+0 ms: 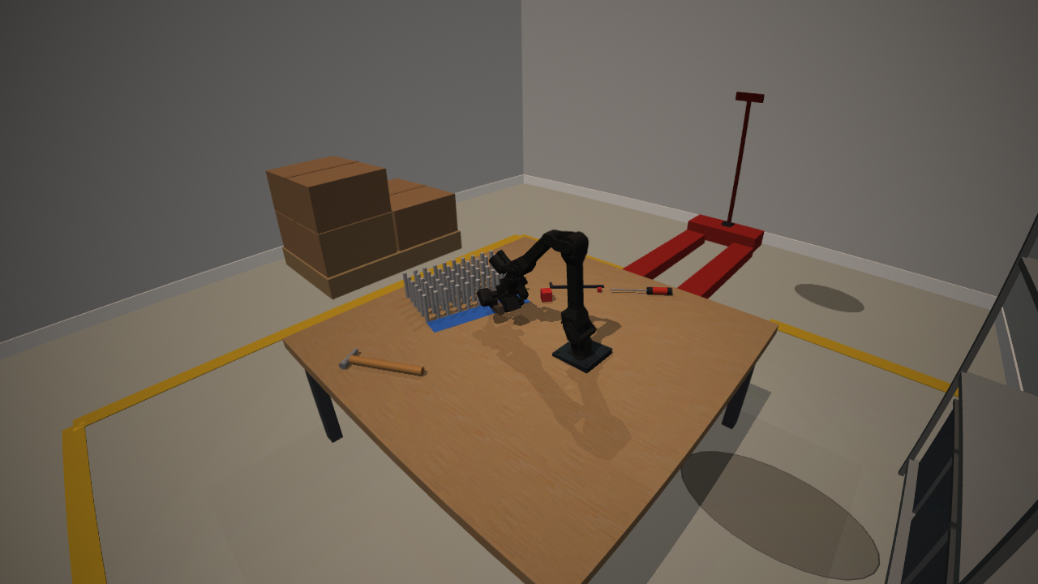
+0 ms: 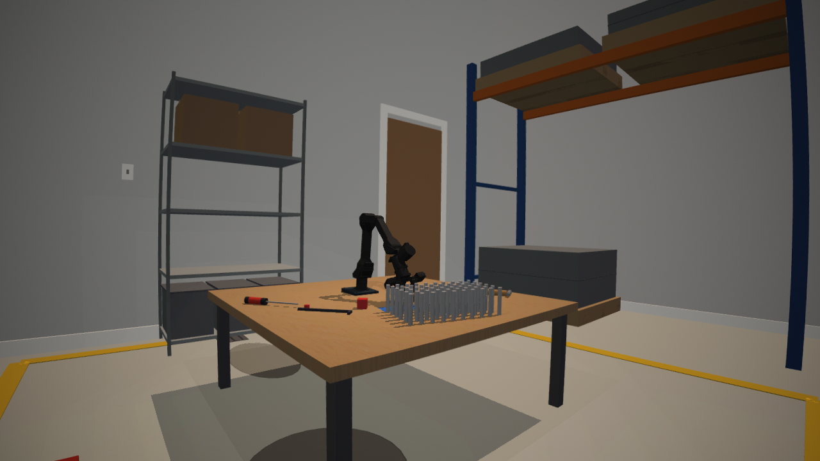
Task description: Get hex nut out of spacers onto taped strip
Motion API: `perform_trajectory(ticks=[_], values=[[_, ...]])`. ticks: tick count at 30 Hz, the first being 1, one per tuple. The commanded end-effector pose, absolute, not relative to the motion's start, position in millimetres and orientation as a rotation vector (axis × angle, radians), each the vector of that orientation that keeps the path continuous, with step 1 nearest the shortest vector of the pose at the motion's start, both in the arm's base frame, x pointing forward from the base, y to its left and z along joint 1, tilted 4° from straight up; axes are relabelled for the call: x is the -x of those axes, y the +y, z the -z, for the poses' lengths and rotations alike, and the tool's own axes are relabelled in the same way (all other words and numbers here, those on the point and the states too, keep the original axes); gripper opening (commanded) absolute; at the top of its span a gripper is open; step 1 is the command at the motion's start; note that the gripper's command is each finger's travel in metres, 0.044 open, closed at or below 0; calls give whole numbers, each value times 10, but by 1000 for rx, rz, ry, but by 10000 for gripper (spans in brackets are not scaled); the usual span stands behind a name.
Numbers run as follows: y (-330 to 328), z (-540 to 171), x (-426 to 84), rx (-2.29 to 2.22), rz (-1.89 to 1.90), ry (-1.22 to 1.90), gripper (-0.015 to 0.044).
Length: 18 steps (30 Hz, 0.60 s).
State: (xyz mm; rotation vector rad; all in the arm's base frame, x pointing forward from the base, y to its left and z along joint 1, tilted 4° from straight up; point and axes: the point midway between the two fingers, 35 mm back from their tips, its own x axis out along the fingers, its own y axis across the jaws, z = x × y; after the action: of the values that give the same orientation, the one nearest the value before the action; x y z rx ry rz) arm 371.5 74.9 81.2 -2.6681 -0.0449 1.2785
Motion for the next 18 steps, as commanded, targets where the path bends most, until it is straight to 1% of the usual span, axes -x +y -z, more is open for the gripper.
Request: perform_trajectory(ticks=[1,18], values=[[754,-846,-3769,2675,-1264,-53,0],[754,-753,-3795,2676,-1264,-52,0]])
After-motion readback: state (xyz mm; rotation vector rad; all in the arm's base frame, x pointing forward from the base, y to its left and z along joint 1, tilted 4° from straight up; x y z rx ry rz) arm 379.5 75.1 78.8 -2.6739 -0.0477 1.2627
